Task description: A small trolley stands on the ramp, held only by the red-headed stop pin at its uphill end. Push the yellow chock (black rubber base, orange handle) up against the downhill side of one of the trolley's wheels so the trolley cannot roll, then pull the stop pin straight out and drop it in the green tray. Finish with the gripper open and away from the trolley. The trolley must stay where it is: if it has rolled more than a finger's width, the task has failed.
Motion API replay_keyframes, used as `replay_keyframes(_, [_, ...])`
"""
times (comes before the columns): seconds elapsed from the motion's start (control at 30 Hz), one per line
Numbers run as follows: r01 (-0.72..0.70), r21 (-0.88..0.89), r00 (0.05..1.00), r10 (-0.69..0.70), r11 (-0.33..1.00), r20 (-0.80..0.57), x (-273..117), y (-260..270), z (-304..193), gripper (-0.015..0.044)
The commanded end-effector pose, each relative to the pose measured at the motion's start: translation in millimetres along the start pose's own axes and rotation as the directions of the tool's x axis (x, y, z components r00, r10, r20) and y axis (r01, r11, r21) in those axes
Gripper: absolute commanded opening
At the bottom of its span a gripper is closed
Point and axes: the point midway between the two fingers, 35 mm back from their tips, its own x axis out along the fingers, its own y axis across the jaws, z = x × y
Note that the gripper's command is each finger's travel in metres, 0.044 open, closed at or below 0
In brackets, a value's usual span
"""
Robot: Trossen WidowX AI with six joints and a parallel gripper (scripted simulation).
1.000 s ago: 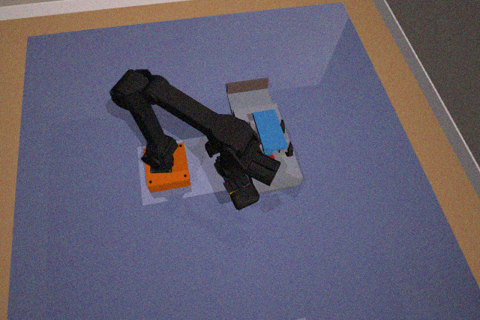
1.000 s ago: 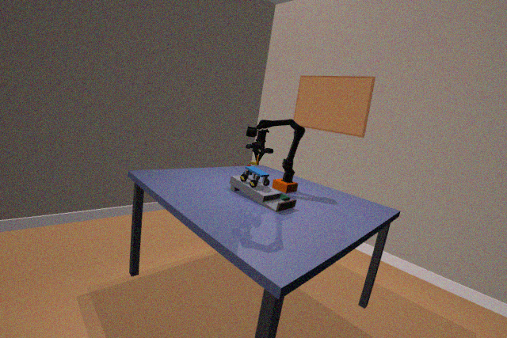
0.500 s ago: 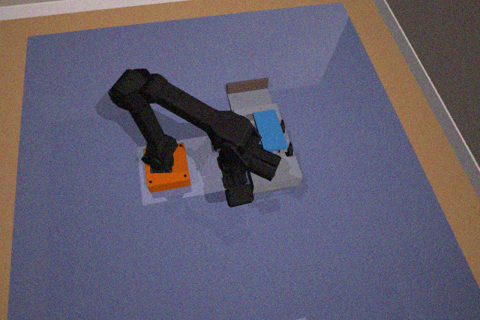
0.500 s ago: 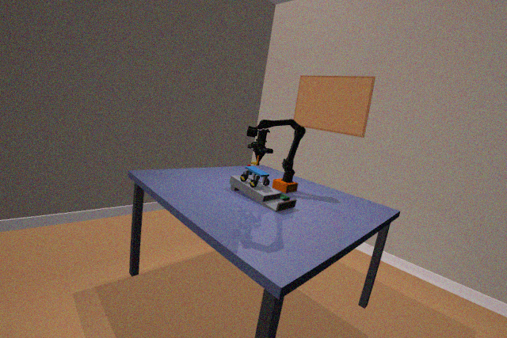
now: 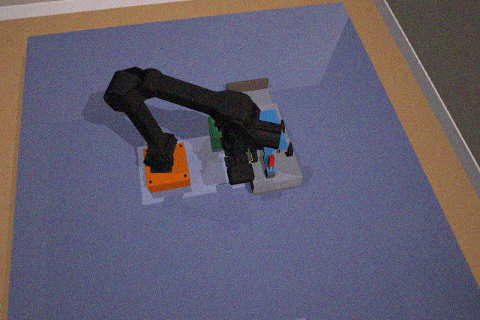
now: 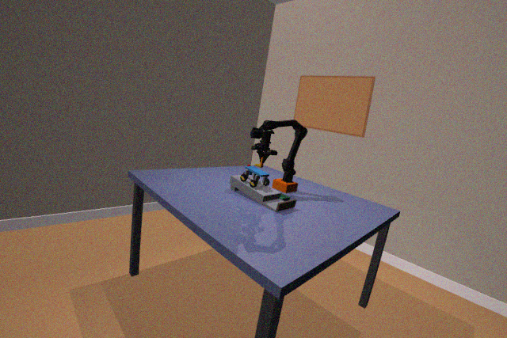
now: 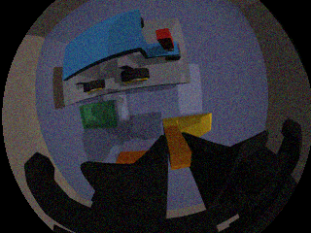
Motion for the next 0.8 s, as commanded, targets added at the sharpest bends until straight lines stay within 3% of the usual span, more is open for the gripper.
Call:
replay_keyframes(0.0, [-0.004, 0.004, 1.0, 0.004, 1.0, -0.007, 2, 12, 2, 0.0])
replay_keyframes(0.77, [-0.012, 0.005, 1.0, 0.012, 1.0, -0.005, 6, 95, 21, 0.0])
